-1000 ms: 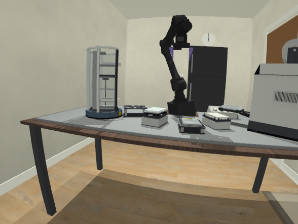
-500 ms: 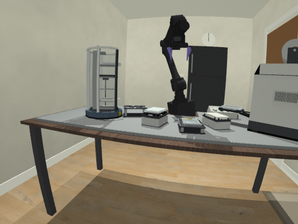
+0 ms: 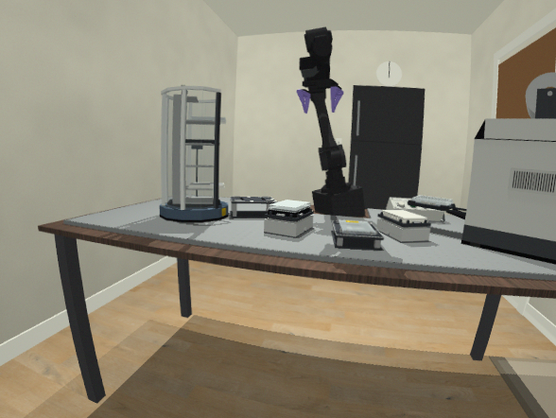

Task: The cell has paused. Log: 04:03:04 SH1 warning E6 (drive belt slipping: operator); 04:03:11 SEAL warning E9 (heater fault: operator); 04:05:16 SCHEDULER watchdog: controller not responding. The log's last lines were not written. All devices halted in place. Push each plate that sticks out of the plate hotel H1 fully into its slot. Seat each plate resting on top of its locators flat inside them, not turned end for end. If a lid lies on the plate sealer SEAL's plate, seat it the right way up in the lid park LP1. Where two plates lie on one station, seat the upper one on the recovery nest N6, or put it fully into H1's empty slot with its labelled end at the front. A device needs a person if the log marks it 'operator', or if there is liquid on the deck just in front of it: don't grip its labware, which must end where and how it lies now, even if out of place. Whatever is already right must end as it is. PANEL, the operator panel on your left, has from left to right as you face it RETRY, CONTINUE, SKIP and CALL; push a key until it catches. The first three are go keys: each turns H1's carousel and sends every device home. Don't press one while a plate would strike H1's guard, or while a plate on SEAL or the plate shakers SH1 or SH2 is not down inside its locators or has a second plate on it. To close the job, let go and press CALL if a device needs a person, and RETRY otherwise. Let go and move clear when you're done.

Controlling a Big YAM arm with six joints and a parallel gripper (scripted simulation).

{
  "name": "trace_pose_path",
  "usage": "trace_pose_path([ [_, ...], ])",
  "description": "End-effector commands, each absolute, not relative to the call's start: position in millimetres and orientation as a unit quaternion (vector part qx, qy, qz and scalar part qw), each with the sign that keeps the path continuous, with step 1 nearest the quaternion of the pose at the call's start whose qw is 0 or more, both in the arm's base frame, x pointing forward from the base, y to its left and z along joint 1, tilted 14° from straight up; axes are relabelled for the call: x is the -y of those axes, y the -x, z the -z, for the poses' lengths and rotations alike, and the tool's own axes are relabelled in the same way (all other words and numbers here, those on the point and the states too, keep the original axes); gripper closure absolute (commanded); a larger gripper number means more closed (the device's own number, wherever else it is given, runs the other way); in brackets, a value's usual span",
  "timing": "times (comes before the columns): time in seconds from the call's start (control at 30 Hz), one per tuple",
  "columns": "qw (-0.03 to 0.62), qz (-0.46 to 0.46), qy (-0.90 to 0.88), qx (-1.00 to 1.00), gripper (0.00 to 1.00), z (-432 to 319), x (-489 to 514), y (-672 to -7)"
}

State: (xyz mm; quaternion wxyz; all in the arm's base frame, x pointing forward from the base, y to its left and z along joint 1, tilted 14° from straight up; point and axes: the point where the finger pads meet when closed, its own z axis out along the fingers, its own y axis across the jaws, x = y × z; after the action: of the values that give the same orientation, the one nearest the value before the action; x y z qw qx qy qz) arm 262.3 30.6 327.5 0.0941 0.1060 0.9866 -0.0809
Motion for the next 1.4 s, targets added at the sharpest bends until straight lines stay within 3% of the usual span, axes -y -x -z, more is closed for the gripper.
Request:
trace_pose_path([
  [0.0,0.121,0.069,-0.096,-0.986,0.00,-355.9,-26.7,-266.0],
  [0.3,0.118,0.074,-0.096,-0.986,0.00,-358.0,1.9,-278.1],
  [0.67,0.132,0.058,-0.249,-0.958,0.00,-363.0,32.9,-275.1],
  [1.37,0.131,0.068,-0.237,-0.960,0.00,-373.3,98.2,-269.5],
])
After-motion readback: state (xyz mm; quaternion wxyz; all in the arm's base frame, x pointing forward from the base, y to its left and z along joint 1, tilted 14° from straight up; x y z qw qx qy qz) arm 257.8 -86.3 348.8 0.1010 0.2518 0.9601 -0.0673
